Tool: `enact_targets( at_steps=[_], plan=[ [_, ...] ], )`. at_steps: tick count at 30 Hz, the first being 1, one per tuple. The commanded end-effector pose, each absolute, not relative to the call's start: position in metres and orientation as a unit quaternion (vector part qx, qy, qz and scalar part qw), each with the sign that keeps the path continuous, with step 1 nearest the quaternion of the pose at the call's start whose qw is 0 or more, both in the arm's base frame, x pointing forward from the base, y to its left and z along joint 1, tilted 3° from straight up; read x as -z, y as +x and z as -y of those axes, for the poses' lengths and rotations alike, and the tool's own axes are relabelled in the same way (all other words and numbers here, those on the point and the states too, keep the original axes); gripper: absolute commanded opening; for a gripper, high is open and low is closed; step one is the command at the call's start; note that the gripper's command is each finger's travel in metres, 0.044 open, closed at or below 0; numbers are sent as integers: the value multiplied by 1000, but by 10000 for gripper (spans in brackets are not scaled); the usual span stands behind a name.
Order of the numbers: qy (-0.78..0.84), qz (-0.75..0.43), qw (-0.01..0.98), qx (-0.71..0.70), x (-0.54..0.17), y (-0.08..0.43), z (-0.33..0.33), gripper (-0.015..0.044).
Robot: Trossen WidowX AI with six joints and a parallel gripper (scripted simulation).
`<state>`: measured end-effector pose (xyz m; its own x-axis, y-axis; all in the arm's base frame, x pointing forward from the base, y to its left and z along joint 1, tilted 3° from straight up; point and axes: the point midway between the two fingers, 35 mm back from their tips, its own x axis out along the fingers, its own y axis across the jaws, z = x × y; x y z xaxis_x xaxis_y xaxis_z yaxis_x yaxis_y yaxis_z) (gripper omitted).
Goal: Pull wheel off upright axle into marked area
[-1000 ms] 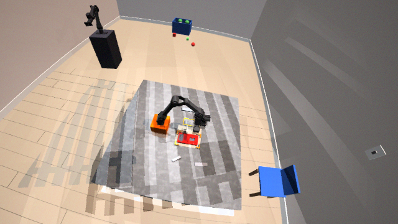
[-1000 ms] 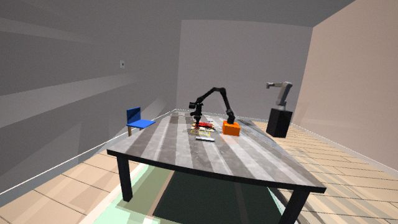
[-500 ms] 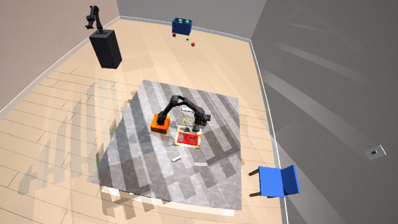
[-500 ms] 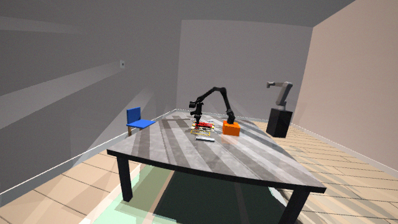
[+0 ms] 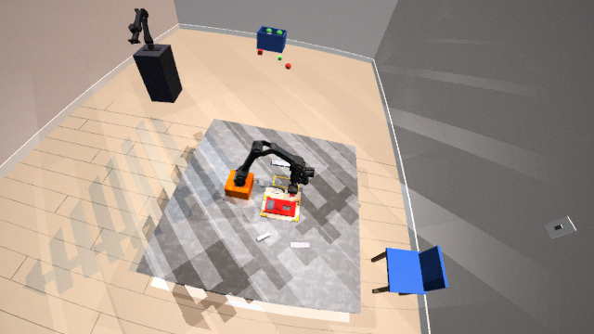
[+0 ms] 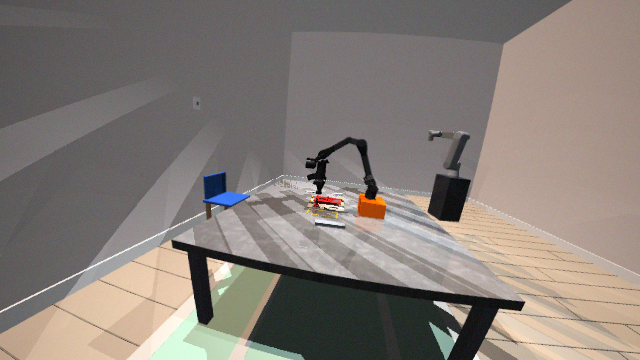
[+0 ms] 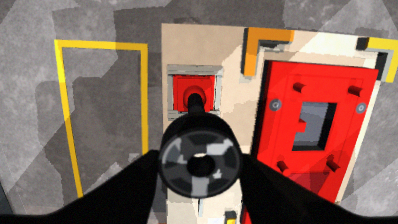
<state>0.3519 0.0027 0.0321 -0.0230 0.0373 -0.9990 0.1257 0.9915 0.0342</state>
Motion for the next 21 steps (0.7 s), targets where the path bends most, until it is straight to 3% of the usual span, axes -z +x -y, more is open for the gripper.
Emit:
enact_targets(
  at_steps=[1,21],
  plan=[
    [57,-716,695,32,-31,351,-6,0],
    [55,-713,699,26,-42,324,-86,0]
  ],
)
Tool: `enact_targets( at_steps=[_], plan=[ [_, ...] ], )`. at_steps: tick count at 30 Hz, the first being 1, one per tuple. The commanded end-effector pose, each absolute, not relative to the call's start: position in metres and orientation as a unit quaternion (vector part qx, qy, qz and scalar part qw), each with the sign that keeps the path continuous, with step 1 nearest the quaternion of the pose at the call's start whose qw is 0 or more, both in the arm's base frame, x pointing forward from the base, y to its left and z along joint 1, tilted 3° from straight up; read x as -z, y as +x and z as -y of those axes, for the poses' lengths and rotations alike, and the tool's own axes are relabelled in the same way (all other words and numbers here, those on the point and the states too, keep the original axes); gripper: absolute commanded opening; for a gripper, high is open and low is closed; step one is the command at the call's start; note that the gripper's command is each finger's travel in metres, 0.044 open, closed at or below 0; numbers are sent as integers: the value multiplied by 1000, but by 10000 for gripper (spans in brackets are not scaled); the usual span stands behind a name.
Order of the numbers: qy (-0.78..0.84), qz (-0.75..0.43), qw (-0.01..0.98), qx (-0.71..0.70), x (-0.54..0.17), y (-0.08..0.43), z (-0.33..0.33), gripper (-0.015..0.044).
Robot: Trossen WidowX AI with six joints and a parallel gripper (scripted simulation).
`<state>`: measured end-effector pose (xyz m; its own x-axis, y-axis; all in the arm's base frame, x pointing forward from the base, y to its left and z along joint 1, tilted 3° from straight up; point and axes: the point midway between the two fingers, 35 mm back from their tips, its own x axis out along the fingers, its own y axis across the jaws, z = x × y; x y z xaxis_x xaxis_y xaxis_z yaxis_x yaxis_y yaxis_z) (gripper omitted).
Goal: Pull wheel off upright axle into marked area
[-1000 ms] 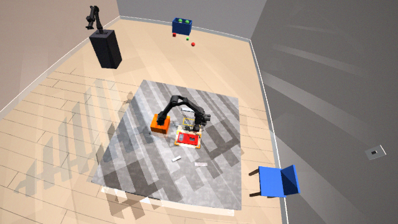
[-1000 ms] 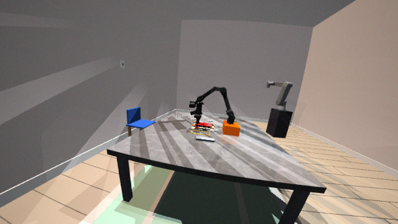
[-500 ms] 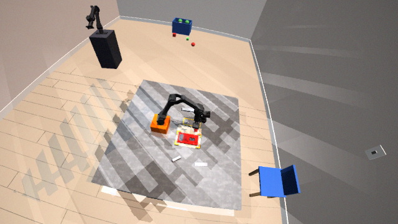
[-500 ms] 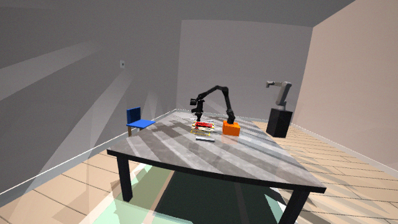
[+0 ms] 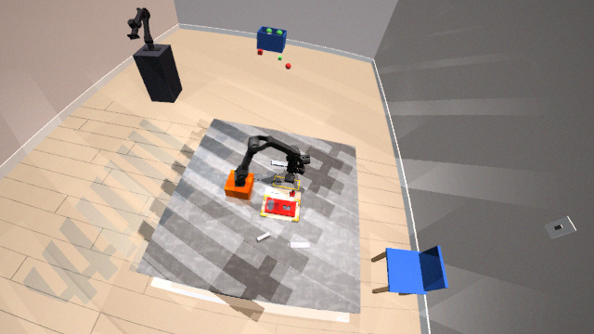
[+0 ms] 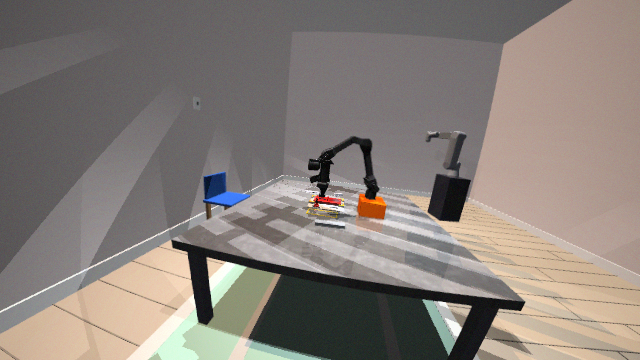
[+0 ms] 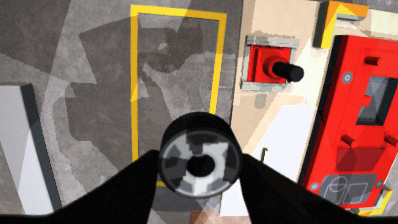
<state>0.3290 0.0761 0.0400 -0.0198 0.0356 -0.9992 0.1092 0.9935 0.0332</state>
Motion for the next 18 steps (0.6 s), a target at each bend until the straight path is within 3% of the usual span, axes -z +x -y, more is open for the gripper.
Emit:
enact_targets(
  at_steps=[1,18],
  plan=[
    [56,-713,699,27,-42,322,-90,0],
    [57,-713,698,28,-7,320,-97,0]
  ],
)
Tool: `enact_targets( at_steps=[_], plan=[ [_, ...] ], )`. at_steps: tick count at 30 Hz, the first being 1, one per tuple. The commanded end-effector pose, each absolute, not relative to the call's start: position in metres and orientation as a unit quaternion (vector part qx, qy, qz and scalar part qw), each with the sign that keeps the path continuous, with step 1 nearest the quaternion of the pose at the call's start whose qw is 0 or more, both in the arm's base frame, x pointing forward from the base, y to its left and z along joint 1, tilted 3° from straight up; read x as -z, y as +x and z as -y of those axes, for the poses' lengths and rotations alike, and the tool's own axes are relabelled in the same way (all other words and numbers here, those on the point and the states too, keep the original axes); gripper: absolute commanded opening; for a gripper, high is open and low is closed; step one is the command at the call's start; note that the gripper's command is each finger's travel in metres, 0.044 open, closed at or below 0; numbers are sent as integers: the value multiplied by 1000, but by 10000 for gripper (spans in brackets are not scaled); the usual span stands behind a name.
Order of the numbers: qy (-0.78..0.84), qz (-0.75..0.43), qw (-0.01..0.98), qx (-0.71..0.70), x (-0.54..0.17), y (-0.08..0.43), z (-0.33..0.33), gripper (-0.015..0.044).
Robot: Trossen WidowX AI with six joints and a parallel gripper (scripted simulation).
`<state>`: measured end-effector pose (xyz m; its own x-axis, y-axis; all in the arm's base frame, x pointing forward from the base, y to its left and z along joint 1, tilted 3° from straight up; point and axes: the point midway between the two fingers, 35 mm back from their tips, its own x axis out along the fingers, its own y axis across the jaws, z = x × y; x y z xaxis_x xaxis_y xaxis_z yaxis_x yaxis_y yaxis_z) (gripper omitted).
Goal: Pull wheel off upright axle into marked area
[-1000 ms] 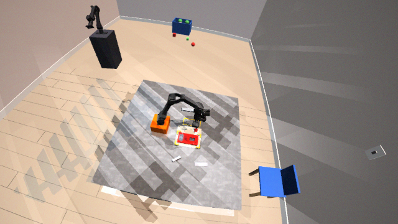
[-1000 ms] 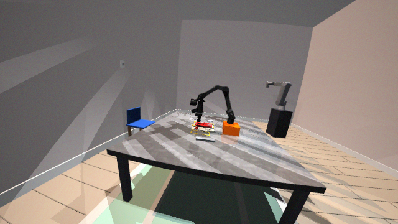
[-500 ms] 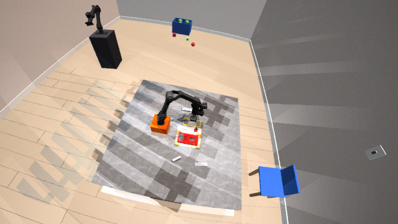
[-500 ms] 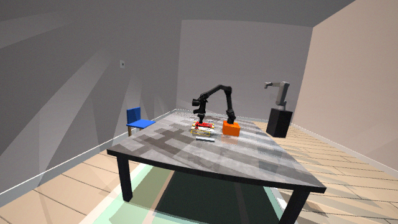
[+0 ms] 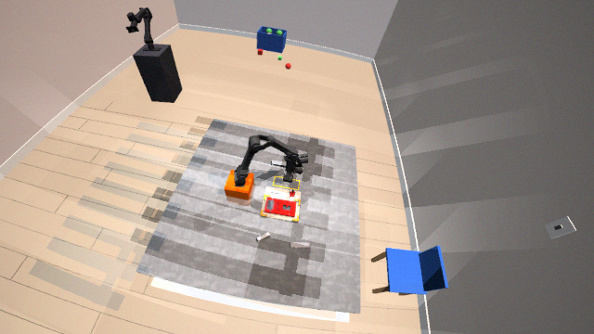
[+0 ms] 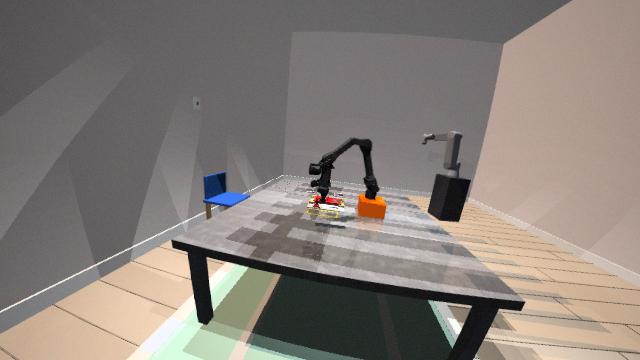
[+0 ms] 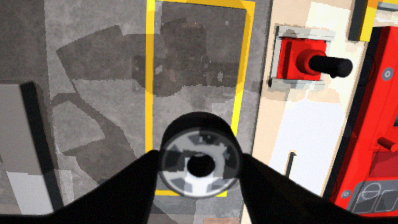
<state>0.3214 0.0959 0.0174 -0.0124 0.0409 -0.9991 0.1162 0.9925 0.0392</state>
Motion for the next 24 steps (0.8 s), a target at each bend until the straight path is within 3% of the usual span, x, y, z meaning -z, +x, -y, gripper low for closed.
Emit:
enact_targets(
  at_steps=[1,14,24],
  plan=[
    [57,-713,698,28,-1,321,-97,0],
    [57,-713,698,28,62,317,-99,0],
    [53,-716,695,29,59,316,-98,263]
  ],
)
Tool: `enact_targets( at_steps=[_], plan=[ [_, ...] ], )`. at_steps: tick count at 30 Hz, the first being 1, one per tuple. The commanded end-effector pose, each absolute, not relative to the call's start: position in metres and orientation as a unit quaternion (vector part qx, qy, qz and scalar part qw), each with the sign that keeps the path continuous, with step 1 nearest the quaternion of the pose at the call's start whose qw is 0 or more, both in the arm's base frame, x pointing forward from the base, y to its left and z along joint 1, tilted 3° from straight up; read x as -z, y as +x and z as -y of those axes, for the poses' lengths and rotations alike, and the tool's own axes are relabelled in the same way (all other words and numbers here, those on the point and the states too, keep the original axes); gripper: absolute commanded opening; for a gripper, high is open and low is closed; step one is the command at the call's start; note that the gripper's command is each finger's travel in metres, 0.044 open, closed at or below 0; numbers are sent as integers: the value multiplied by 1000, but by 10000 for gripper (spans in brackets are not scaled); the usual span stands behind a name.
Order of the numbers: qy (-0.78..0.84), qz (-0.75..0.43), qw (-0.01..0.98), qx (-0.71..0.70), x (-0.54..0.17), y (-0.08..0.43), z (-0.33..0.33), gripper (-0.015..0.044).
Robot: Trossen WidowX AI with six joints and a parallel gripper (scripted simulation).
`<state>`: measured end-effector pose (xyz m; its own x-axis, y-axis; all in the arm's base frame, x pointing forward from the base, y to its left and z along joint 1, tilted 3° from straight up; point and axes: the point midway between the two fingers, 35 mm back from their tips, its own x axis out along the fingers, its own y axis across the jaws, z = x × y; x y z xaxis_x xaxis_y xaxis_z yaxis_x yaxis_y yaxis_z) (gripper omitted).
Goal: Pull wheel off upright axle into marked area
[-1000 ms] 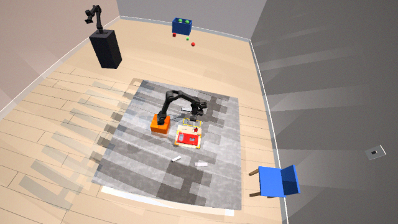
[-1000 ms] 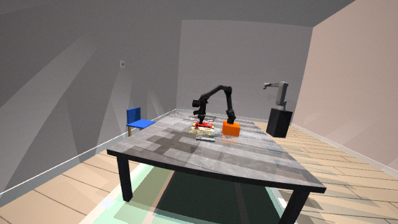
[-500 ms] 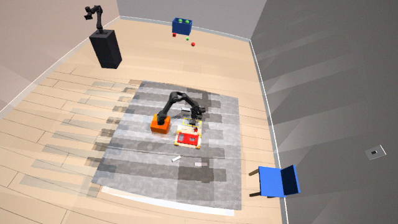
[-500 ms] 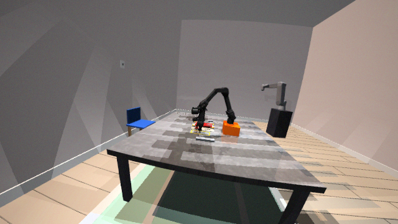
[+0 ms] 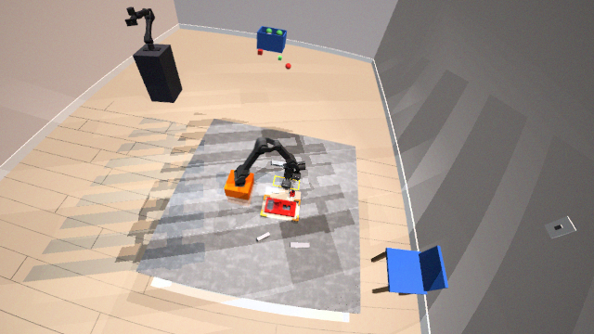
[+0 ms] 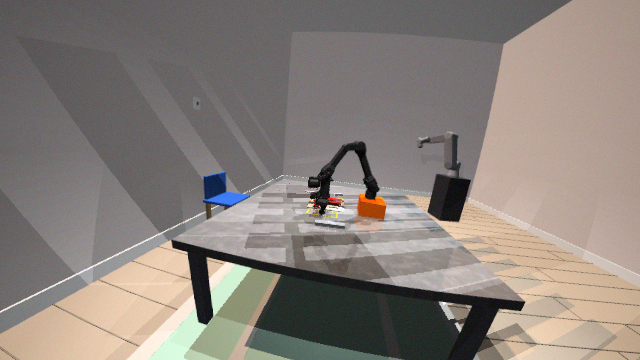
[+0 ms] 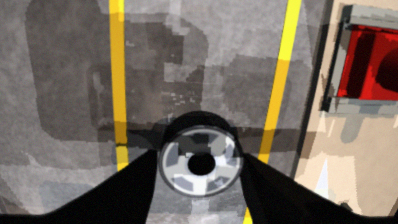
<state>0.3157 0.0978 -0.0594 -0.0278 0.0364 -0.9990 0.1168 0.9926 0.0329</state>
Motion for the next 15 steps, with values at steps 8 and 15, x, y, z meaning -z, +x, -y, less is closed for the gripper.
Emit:
enact_targets(
  at_steps=[8,15],
  plan=[
    [57,-713,698,28,6,318,-96,300],
    [57,-713,698,30,-3,307,-92,379]
  ],
)
